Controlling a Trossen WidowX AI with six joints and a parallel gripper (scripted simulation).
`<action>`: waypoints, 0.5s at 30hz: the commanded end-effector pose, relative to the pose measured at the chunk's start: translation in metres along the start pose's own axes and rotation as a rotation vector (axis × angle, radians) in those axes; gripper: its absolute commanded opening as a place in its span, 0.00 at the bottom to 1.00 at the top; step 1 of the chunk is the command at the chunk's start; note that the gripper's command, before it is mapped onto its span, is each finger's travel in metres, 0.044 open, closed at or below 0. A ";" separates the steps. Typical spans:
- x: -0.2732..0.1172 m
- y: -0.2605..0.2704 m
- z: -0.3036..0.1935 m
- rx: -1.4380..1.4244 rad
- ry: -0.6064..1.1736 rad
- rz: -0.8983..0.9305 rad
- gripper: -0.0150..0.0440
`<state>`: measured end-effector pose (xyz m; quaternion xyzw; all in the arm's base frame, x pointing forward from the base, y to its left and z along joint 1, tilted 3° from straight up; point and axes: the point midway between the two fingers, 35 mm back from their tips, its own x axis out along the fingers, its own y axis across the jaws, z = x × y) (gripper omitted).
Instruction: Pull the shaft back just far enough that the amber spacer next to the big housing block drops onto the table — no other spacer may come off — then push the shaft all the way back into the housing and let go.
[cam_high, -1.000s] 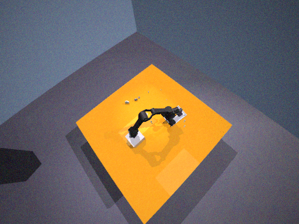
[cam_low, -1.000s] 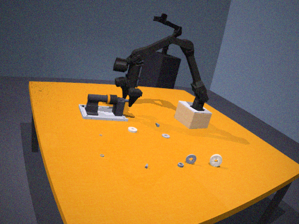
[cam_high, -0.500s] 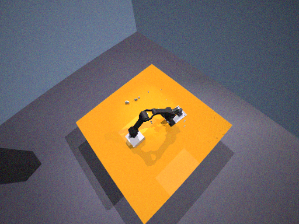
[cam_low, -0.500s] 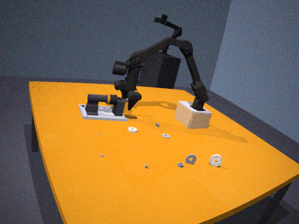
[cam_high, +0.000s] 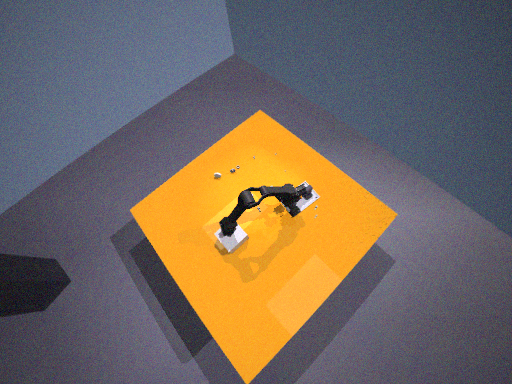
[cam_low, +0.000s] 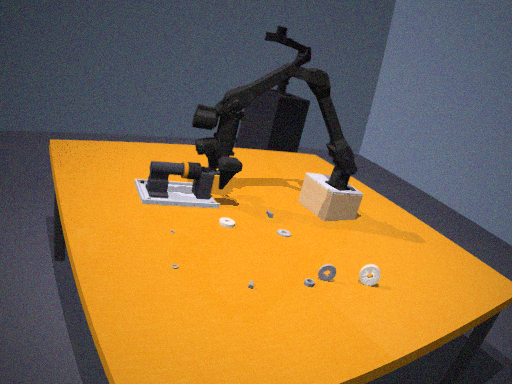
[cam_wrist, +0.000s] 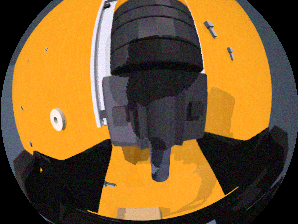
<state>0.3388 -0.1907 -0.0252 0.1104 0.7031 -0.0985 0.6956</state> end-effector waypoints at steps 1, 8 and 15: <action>0.002 -0.001 0.001 0.006 -0.002 -0.003 1.00; 0.001 0.000 0.000 0.000 0.000 0.000 0.73; 0.001 0.000 0.000 0.000 0.000 0.000 0.42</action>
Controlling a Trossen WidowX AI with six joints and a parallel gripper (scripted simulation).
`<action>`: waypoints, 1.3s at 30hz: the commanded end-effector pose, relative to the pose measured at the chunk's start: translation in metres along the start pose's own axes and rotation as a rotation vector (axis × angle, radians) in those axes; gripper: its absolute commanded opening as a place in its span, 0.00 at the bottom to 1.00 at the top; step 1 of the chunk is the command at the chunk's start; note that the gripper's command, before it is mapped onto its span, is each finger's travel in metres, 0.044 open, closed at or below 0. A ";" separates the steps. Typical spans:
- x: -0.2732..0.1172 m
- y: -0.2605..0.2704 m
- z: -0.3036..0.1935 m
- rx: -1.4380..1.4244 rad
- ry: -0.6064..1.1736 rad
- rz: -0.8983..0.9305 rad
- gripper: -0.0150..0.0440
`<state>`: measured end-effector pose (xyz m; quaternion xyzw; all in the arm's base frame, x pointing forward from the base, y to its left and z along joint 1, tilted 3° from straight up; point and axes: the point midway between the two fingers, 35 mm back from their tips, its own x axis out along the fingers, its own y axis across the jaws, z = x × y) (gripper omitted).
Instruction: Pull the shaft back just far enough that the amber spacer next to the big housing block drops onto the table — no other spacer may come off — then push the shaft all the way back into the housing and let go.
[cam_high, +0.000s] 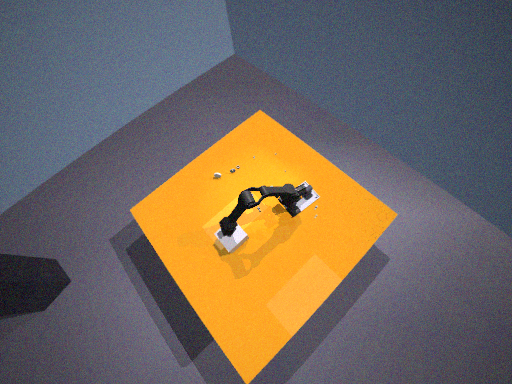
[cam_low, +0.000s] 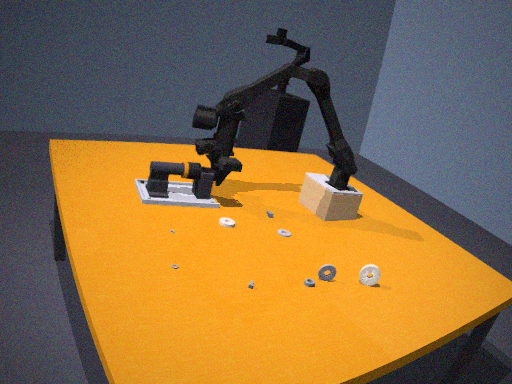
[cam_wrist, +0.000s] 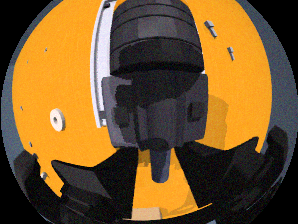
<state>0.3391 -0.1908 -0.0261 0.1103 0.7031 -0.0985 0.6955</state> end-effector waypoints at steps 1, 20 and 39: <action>0.000 0.000 0.000 0.000 0.000 0.000 0.38; 0.000 0.000 -0.007 0.006 -0.001 -0.003 0.25; 0.000 0.000 -0.018 0.006 -0.001 -0.003 0.25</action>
